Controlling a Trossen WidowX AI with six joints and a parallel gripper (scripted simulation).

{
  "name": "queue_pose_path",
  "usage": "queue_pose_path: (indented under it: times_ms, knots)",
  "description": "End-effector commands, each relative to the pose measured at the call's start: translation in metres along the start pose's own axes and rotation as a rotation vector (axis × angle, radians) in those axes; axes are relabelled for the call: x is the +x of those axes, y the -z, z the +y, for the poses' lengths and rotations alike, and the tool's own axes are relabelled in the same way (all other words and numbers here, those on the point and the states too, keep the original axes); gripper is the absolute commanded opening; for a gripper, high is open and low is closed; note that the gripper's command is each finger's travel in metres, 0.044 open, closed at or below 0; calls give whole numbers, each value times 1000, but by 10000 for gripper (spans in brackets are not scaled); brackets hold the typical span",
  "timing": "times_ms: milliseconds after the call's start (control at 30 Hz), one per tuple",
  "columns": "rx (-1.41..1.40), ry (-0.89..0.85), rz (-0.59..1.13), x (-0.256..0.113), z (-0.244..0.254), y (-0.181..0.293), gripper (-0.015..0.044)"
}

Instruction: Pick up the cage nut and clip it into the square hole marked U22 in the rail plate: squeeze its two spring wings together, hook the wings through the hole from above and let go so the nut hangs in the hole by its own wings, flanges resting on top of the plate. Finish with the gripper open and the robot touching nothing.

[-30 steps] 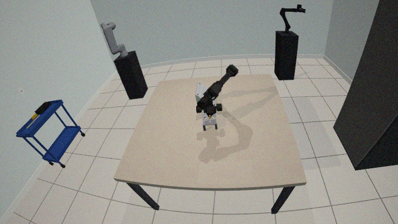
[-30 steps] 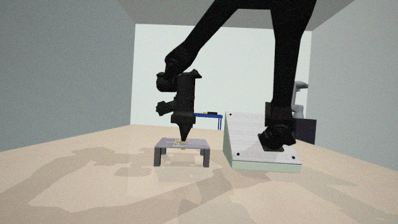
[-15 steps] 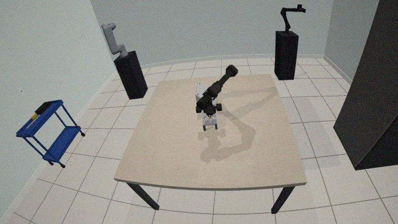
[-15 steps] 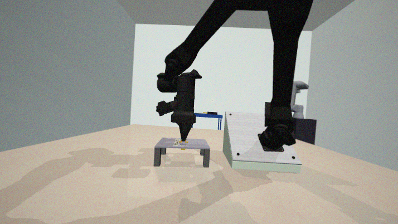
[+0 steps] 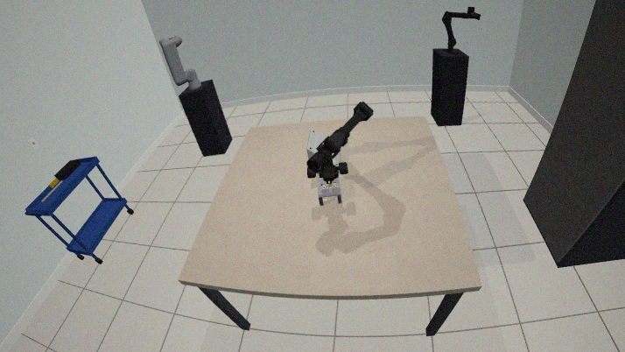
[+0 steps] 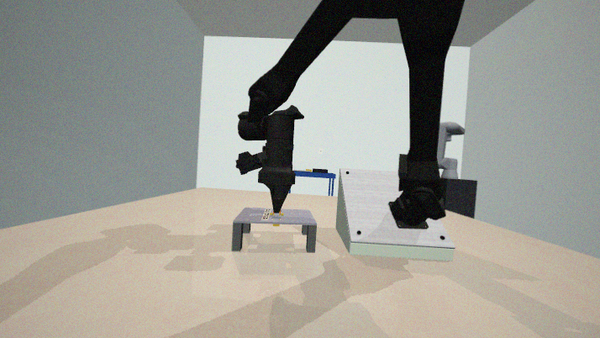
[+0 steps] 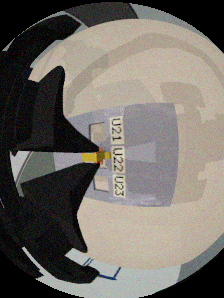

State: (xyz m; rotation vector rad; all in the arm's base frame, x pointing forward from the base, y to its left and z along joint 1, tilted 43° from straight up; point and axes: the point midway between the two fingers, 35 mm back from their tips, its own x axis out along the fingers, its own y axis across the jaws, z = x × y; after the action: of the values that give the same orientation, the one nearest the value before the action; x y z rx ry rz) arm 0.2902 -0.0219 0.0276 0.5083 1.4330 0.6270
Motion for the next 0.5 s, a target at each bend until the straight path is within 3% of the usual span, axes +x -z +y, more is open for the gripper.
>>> queue_pose_path:
  times_ms: [0,467]
  knots:
    - [1,-14,3,2,-1,0,23]
    - [1,-15,3,2,-3,1,23]
